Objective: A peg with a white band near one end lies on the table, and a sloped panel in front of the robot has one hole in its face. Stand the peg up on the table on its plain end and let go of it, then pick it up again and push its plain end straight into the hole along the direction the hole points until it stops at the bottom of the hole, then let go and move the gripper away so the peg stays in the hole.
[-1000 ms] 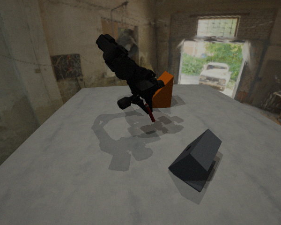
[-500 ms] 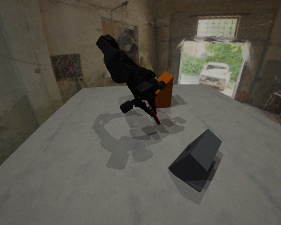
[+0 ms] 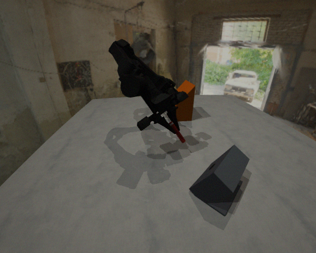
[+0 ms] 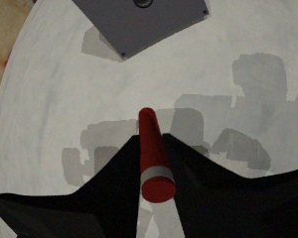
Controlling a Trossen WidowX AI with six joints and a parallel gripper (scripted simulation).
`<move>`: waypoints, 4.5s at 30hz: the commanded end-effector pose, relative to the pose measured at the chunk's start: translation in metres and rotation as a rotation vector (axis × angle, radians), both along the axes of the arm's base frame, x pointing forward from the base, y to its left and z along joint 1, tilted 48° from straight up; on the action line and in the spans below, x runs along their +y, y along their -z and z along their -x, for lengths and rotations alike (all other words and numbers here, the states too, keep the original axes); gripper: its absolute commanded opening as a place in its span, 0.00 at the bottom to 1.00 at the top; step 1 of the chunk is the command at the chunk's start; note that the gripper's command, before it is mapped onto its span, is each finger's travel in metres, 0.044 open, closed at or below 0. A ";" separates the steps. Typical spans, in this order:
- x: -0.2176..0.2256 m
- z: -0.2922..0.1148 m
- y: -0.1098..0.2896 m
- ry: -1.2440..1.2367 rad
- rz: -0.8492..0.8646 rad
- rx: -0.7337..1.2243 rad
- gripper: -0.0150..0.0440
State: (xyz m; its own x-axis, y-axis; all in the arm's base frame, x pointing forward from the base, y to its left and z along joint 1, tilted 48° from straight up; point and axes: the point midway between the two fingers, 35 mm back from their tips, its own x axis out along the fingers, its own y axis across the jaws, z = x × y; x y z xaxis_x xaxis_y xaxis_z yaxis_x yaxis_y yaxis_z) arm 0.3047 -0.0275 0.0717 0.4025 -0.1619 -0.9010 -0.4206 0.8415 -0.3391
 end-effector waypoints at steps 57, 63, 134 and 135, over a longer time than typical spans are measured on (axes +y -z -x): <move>0.014 -0.057 0.008 -0.149 -0.207 -0.306 0.25; 0.015 -0.063 0.012 -0.158 -0.215 -0.322 0.25; 0.020 -0.092 0.038 -0.186 -0.239 -0.376 0.25; 0.020 -0.092 0.039 -0.186 -0.239 -0.376 0.25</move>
